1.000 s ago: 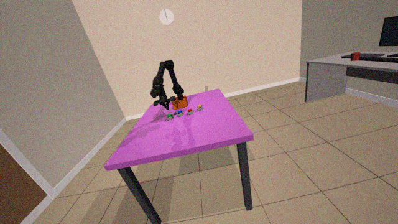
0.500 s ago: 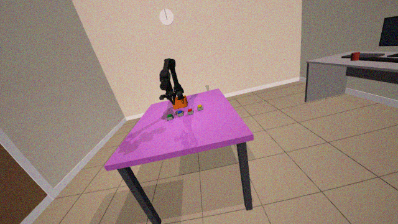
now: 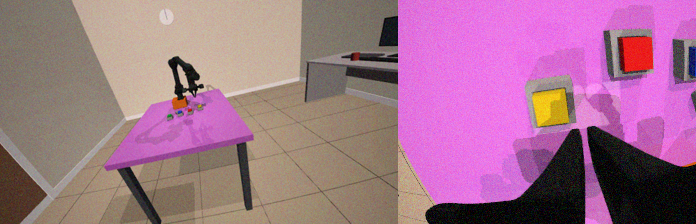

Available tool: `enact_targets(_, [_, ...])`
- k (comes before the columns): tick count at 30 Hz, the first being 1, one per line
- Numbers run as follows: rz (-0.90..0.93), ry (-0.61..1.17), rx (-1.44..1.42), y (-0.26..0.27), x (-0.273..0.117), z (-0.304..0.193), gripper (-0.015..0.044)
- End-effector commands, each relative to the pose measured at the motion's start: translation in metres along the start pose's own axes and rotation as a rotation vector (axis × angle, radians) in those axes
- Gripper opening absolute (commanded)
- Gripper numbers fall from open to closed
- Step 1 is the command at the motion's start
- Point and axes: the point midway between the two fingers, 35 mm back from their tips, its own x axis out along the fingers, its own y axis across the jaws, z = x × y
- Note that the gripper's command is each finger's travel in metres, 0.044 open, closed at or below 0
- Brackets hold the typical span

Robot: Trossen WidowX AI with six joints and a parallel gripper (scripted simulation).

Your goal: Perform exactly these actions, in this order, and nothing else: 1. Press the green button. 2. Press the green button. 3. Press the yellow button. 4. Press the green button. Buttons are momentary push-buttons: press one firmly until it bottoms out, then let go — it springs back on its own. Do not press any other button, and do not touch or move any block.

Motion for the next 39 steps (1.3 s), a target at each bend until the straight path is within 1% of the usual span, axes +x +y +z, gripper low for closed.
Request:
enact_targets(1, [-0.003,0.0,0.013,0.021,0.0,-0.019,0.002])
enact_targets(5, [-0.003,0.0,0.013,0.021,0.002,-0.019,0.002])
enact_targets(6, [-0.003,0.0,0.013,0.022,0.01,-0.019,0.002])
enact_targets(9, [-0.003,0.0,0.013,0.021,0.052,-0.019,0.002])
enact_targets(10, [-0.003,0.0,0.013,0.021,0.059,-0.019,0.002])
enact_targets(17, [-0.003,0.0,0.013,0.021,0.063,-0.019,0.002])
enact_targets(39, [-0.003,0.0,0.013,0.021,0.094,-0.02,0.002])
